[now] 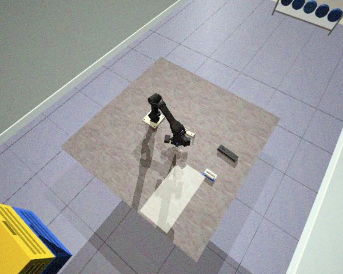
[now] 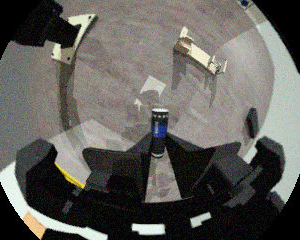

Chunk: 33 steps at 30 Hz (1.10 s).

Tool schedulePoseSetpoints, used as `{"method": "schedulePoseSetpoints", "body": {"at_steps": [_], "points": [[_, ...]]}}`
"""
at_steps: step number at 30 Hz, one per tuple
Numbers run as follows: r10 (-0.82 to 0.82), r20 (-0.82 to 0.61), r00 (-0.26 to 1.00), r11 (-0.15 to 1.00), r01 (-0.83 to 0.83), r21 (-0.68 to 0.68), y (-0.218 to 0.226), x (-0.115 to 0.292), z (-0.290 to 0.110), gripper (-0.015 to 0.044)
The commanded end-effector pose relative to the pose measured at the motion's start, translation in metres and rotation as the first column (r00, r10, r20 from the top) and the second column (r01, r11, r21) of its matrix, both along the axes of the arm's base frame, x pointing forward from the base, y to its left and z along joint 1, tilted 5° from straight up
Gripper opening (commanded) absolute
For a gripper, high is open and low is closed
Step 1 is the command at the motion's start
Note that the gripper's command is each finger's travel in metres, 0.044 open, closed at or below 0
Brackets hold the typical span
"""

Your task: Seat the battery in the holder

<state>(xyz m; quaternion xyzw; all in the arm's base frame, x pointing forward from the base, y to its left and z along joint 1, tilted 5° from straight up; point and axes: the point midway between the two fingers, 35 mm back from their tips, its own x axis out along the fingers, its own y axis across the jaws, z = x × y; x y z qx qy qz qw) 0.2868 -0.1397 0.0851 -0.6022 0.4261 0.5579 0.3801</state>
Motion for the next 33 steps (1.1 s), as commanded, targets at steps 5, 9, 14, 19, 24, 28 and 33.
{"method": "schedulePoseSetpoints", "body": {"at_steps": [5, 9, 14, 19, 24, 28, 33], "points": [[-0.06, 0.016, 0.998, 0.998, 0.06, -0.001, 0.005, 0.002, 0.014, 0.006], [-0.212, 0.029, 0.977, 0.977, 0.212, 0.007, 0.018, 0.007, 0.015, 0.006], [-0.395, 0.043, 0.917, 0.918, 0.395, 0.019, 0.033, 0.013, 0.016, 0.006], [-0.565, 0.054, 0.824, 0.825, 0.564, 0.033, 0.049, 0.017, 0.018, 0.006], [-0.713, 0.062, 0.698, 0.701, 0.711, 0.049, 0.065, 0.021, 0.019, 0.006], [-0.813, 0.066, 0.579, 0.582, 0.81, 0.063, 0.078, 0.023, 0.021, 0.006], [-0.909, 0.067, 0.411, 0.415, 0.906, 0.08, 0.094, 0.025, 0.022, 0.006]]}}
